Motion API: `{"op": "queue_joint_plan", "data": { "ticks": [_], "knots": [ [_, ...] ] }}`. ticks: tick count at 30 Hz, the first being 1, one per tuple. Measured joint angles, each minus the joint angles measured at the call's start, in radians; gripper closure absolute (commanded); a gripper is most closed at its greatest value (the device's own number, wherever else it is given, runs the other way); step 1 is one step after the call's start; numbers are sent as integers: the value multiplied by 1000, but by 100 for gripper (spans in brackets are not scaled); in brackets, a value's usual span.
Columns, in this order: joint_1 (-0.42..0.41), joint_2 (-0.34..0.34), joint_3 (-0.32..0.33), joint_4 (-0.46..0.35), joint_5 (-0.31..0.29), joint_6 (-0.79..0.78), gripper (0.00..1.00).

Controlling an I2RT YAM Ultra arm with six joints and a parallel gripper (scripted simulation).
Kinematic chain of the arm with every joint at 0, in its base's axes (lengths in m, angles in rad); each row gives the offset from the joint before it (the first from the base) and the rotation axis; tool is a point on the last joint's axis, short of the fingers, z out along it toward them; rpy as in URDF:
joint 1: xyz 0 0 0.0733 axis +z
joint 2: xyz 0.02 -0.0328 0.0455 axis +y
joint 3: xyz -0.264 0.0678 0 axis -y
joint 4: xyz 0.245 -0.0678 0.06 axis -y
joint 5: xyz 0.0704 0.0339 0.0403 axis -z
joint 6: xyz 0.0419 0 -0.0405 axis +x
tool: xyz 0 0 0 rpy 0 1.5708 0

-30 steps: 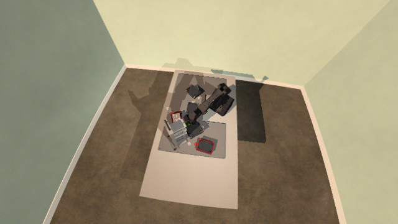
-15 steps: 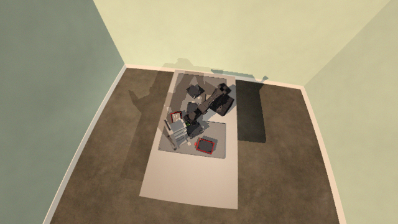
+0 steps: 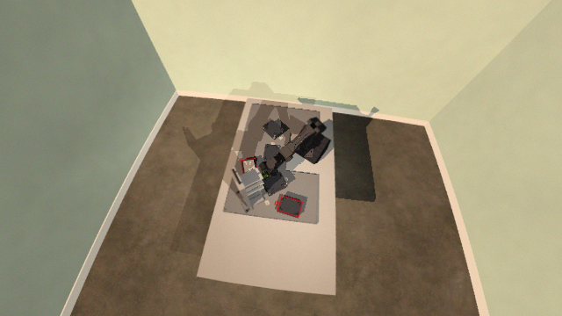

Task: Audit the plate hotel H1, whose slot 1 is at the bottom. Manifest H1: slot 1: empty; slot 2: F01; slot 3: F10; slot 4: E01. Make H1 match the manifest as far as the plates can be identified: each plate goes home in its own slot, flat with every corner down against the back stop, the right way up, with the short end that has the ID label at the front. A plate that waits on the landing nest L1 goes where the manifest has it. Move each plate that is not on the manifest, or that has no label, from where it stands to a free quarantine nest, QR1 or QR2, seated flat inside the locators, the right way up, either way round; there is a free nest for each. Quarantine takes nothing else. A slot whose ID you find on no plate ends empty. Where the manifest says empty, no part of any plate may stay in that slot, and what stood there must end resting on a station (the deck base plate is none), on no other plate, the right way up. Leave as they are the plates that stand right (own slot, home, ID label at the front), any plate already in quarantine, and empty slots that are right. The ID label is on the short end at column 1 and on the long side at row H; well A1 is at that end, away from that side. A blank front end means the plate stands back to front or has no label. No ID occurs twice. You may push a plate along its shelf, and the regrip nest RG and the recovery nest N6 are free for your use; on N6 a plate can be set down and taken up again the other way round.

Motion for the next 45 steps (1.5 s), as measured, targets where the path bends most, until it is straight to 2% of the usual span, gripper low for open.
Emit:
{"op": "queue_joint_plan", "data": {
  "ticks": [10,45],
  "knots": [
    [8,-27,-16,3,3,0,100],
    [96,-238,-171,-45,86,11,100]
  ]
}}
